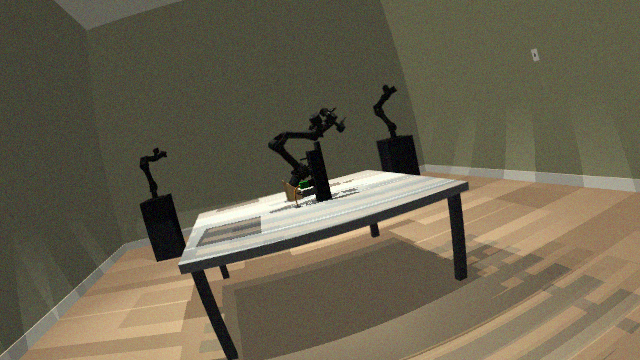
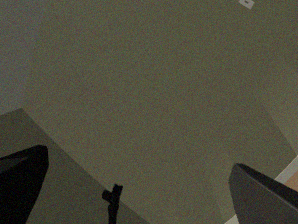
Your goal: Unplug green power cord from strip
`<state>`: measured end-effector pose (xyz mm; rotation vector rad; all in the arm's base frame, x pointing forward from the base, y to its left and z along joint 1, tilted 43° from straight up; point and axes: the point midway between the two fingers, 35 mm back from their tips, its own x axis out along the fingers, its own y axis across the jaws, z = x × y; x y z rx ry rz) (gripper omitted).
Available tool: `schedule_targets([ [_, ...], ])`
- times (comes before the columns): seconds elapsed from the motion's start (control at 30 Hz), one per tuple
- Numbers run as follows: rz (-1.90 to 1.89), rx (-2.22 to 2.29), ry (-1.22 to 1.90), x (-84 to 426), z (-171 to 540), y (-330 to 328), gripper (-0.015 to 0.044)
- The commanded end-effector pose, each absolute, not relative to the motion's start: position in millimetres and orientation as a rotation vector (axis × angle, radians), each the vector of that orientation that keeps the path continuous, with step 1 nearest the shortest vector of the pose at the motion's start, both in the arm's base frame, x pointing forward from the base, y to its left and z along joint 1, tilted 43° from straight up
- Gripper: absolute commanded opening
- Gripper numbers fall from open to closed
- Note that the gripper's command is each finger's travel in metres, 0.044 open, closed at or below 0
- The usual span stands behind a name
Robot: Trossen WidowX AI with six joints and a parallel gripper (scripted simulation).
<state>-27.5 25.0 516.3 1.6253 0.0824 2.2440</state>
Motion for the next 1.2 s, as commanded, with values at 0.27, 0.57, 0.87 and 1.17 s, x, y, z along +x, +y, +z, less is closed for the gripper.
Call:
schedule_targets([
  [0.27, 2.143, 1.374, 0.114, -45.9, 509.4, 81.0, 0.0164],
  [0.57, 1.938, 1.075, 0.207, -39.6, 483.9, 164.9, 0.0160],
  [0.87, 1.708, 0.845, 0.274, 0.4, 455.4, 230.6, 0.0160],
  [1.17, 1.491, 0.690, 0.365, 56.7, 421.7, 272.0, 0.0160],
])
